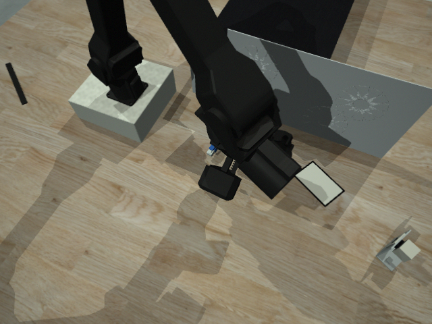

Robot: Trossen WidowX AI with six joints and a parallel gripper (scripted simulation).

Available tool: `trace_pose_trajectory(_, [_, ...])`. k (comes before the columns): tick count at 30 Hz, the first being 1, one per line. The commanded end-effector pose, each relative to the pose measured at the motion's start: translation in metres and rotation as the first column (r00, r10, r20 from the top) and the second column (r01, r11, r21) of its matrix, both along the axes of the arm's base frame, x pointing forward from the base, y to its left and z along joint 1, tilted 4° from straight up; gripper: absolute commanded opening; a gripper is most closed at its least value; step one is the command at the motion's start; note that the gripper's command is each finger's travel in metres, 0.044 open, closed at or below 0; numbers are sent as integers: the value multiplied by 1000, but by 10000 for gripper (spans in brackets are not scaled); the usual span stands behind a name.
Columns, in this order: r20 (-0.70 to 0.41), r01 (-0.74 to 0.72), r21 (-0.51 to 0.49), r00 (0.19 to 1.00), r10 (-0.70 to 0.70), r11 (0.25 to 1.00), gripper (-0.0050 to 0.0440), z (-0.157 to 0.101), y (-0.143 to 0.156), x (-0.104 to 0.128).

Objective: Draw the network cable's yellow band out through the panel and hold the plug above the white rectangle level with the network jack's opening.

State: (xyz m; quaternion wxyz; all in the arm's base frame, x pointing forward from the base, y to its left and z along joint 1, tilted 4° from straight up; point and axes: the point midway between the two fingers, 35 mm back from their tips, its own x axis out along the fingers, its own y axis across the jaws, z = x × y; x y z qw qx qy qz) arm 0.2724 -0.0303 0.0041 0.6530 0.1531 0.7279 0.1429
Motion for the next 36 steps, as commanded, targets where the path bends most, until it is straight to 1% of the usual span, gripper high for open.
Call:
trace_pose_trajectory(1, [59, -138, 60, 989, 134, 989, 440, -4, 7, -1])
trace_pose_trajectory(5, [159, -304, 117, 945, 285, 945, 440, -8, 17, -3])
trace_pose_trajectory(8, [232, -405, 144, 901, 367, 903, 440, -11, 24, -5])
trace_pose_trajectory(15, [412, -615, 166, 754, 512, 771, 440, -16, 37, -9])
trace_pose_trajectory(17, [412, -615, 166, 754, 512, 771, 440, -16, 37, -9])
trace_pose_trajectory(21, [531, -727, 151, 631, 566, 669, 440, -19, 45, -12])
trace_pose_trajectory(27, [677, -829, 128, 474, 563, 544, 440, -24, 57, -20])
trace_pose_trajectory(32, [781, -884, 89, 348, 519, 459, 440, -27, 66, -27])
trace_pose_trajectory(34, [781, -884, 89, 348, 519, 459, 440, -27, 66, -27])
trace_pose_trajectory(36, [823, -904, 57, 283, 493, 423, 440, -28, 70, -29])
